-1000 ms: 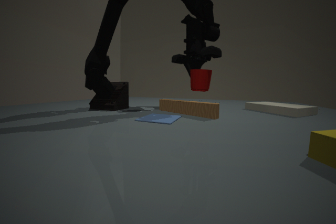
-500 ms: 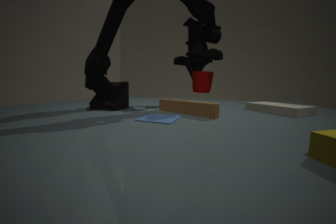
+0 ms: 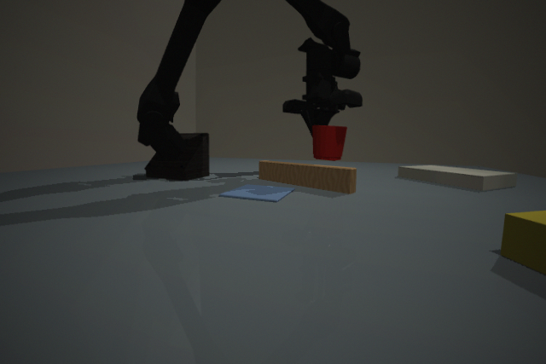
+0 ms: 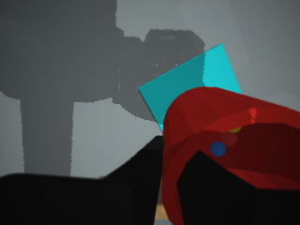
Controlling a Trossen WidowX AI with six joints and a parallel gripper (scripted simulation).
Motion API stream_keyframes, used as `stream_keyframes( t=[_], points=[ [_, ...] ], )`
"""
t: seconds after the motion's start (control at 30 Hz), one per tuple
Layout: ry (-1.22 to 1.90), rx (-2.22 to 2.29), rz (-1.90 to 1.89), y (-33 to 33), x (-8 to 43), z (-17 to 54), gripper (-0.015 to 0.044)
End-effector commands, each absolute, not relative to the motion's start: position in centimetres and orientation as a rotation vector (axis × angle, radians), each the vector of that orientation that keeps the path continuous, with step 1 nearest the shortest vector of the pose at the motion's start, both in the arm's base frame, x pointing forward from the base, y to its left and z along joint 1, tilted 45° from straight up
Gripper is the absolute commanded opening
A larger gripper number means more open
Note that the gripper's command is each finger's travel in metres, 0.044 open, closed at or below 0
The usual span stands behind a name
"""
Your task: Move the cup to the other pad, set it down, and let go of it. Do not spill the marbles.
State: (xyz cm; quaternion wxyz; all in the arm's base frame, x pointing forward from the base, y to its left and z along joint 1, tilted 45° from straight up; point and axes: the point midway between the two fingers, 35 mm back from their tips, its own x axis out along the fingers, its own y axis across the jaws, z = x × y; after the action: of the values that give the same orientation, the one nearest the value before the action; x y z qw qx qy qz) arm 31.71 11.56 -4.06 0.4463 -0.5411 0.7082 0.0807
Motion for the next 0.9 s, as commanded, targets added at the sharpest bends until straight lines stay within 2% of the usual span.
stream_keyframes(
  t=[0.0,0.87],
  points=[
    [1.755,-1.346,0.200,11.0,31.7,-4.6,0.0000],
    [1.756,-1.341,0.198,9.1,31.6,-6.7,0.0000]
  ],
)
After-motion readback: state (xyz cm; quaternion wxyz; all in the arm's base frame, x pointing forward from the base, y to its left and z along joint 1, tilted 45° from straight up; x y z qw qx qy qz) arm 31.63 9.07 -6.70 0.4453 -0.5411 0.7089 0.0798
